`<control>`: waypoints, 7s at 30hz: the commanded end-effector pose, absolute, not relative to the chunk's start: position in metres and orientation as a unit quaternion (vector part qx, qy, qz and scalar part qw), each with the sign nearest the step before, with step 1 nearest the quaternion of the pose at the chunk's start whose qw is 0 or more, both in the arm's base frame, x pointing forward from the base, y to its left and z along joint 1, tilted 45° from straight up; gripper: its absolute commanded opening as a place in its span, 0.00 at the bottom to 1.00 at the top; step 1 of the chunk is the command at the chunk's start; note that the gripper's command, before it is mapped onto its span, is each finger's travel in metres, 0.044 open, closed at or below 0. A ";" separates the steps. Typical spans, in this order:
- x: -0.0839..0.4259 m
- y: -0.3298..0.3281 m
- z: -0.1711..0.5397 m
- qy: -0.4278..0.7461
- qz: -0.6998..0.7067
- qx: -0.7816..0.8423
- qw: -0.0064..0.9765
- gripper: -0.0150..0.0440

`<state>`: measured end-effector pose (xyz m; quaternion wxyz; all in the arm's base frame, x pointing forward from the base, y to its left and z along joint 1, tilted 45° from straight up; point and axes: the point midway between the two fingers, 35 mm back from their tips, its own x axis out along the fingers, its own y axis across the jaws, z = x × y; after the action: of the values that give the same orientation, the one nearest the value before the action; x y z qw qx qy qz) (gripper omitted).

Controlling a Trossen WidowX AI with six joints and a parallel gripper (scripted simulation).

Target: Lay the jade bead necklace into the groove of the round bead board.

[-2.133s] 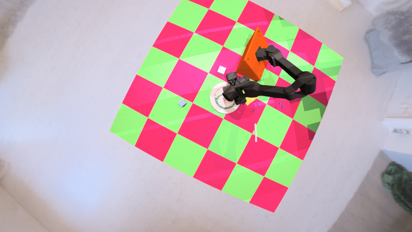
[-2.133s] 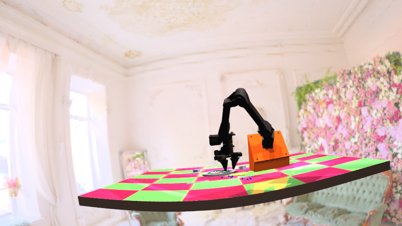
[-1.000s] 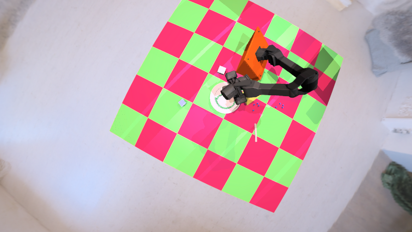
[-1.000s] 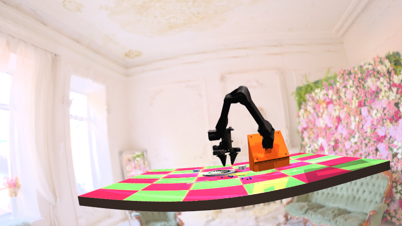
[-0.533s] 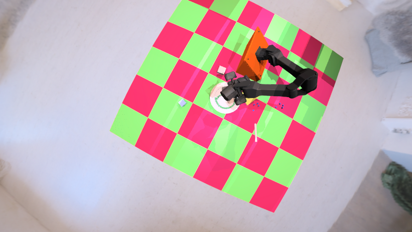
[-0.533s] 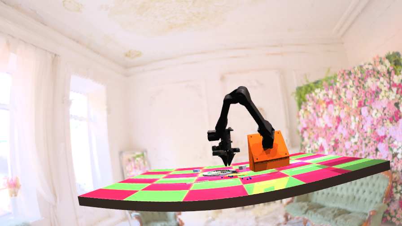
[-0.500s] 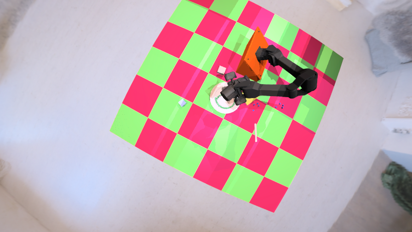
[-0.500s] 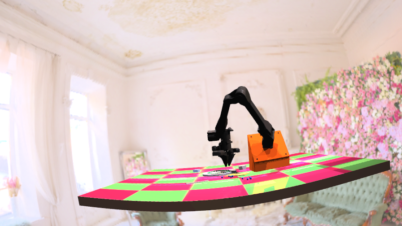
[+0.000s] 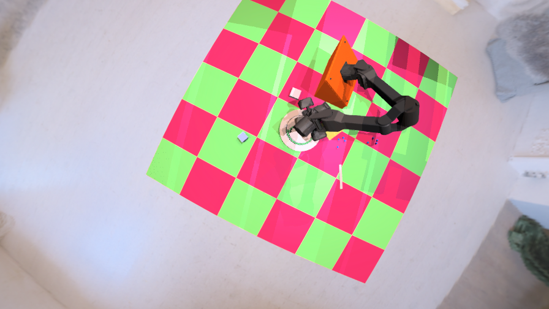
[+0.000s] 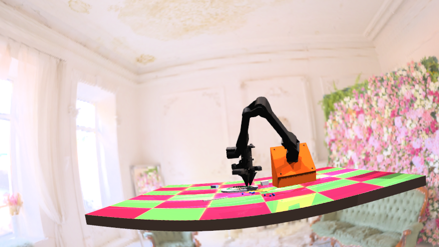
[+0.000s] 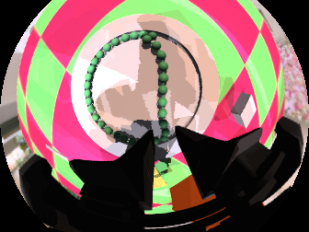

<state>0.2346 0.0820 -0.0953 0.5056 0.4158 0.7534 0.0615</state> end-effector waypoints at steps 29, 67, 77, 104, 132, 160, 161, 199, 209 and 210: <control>0.232 0.085 -0.099 0.755 0.061 0.416 0.504 0.25; 0.220 0.077 -0.096 0.756 0.060 0.418 0.500 0.25; 0.219 0.082 -0.101 0.756 0.060 0.418 0.500 0.25; 0.221 0.077 -0.096 0.756 0.060 0.418 0.500 1.00; 0.235 0.053 -0.081 0.747 0.128 0.370 0.537 0.46; 0.229 0.079 -0.106 0.747 0.129 0.371 0.537 0.46; 0.229 0.079 -0.106 0.747 0.129 0.371 0.536 0.46; 0.232 0.078 -0.105 0.746 0.130 0.368 0.540 0.25; 0.231 0.077 -0.104 0.746 0.129 0.369 0.539 0.25; 0.231 0.075 -0.102 0.747 0.129 0.370 0.538 0.25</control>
<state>0.2312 0.0773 -0.1051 0.5389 0.3688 0.7463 0.1286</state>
